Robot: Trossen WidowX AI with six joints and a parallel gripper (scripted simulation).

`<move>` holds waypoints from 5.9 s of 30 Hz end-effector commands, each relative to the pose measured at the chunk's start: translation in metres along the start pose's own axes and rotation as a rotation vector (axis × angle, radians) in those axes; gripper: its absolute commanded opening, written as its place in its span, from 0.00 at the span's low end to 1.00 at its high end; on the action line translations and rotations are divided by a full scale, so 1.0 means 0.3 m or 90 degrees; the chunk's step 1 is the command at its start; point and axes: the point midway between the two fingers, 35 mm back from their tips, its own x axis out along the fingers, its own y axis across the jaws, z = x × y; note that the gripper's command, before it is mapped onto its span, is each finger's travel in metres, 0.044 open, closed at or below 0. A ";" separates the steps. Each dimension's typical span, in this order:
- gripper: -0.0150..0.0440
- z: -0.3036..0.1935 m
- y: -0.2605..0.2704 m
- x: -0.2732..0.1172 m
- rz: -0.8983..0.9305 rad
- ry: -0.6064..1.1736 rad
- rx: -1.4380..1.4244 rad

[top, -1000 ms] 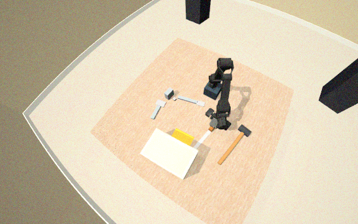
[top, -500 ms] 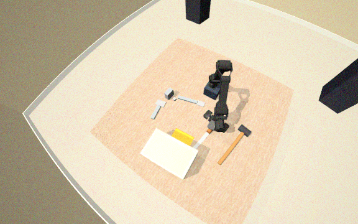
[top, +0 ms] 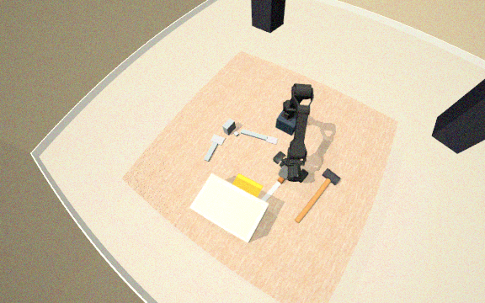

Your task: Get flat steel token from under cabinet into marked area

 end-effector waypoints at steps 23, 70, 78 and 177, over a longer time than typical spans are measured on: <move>0.25 0.117 -0.001 -0.003 0.001 -0.002 0.000; 0.25 0.292 -0.003 -0.008 0.001 -0.004 0.000; 0.25 0.319 -0.004 -0.009 0.001 -0.005 0.000; 0.25 0.414 -0.212 -0.001 -0.002 -0.006 0.000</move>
